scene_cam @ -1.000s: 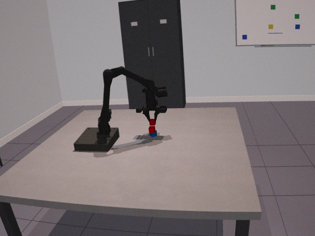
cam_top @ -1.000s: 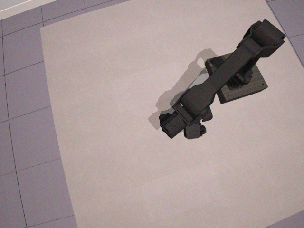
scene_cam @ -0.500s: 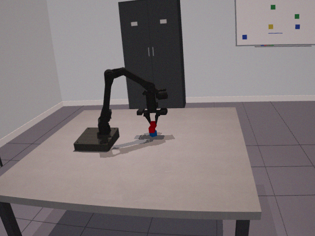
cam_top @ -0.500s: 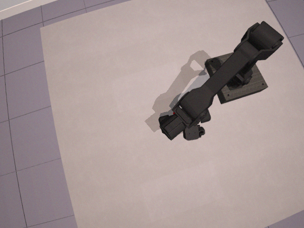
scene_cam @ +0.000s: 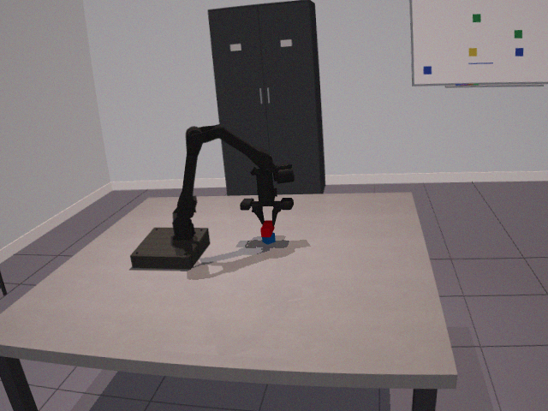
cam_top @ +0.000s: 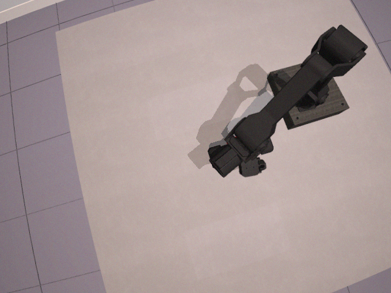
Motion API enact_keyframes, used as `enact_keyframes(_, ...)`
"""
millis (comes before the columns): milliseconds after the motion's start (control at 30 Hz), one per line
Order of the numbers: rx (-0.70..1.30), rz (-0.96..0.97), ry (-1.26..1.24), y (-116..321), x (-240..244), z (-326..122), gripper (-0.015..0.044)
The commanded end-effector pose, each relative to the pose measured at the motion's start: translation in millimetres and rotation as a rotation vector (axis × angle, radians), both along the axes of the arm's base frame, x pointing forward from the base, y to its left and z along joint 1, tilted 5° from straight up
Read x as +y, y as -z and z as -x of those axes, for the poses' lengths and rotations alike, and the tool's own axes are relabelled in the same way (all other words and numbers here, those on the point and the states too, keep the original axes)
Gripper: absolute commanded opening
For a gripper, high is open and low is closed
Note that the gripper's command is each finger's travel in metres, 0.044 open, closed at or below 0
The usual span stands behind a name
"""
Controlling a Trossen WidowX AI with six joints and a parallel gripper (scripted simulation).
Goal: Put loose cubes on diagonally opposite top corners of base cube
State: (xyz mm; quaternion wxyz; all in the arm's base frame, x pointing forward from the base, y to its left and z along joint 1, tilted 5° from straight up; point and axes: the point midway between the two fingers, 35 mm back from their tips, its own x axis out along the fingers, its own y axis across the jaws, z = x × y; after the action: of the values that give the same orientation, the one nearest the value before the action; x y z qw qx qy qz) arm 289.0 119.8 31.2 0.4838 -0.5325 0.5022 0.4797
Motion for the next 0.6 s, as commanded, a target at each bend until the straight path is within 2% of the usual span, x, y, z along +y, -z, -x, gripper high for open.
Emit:
enact_keyframes(0, 0.0, 0.005, -0.004, 1.4, -0.7, 0.0, 0.0105)
enact_keyframes(367, 0.0, 0.005, -0.004, 1.4, -0.7, 0.0, 0.0105)
enact_keyframes(500, 0.0, 0.005, -0.004, 1.4, -0.7, 0.0, 0.0205)
enact_keyframes(567, 0.0, 0.005, -0.004, 1.4, -0.7, 0.0, 0.0205)
